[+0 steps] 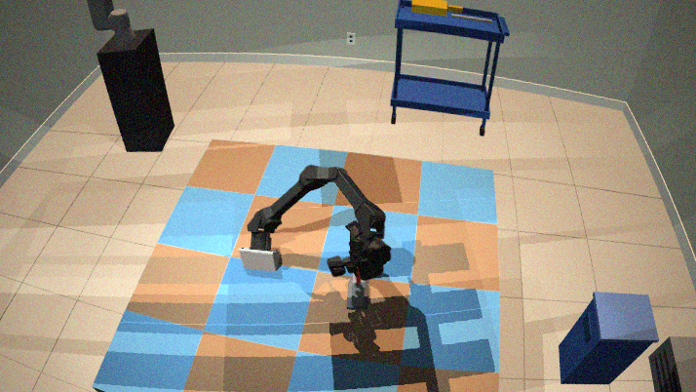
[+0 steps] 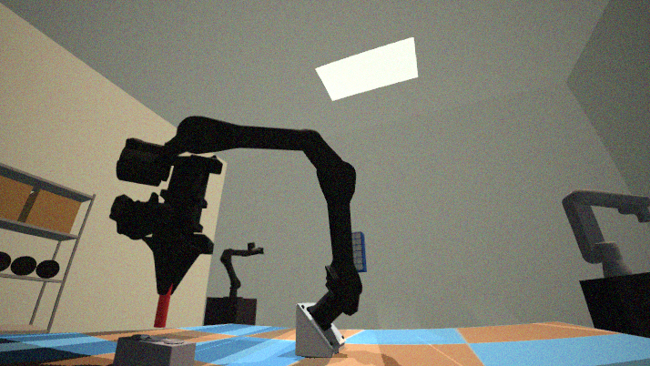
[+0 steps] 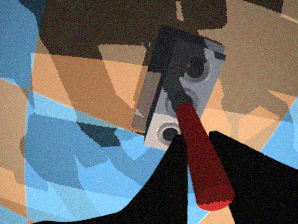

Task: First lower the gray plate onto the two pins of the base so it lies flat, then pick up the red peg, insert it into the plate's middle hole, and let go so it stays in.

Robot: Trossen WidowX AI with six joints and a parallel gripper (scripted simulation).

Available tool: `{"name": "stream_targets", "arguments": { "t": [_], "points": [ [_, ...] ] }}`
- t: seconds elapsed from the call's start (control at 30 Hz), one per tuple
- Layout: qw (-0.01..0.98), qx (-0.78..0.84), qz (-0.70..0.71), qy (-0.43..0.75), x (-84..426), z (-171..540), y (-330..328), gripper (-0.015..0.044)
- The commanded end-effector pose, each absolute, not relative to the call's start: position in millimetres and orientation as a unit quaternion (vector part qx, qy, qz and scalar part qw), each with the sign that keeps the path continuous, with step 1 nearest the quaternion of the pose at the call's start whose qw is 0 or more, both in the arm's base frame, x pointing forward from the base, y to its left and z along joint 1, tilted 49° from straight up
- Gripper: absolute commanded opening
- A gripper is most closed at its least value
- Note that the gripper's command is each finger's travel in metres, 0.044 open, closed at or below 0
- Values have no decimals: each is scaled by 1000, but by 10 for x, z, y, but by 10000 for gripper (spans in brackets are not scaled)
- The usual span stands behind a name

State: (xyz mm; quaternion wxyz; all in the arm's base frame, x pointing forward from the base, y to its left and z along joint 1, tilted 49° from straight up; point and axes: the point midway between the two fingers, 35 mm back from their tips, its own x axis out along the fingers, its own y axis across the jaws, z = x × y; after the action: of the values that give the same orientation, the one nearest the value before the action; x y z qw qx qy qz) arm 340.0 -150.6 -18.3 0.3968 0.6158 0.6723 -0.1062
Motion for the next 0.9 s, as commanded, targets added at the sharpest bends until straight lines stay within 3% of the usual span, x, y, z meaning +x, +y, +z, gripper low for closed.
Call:
{"name": "stream_targets", "arguments": {
  "t": [0.0,0.87],
  "points": [
    [397,616,-106,672,3400,-189,-1500,0],
    [402,611,-104,674,3403,-303,-1399,0]
  ]
}}
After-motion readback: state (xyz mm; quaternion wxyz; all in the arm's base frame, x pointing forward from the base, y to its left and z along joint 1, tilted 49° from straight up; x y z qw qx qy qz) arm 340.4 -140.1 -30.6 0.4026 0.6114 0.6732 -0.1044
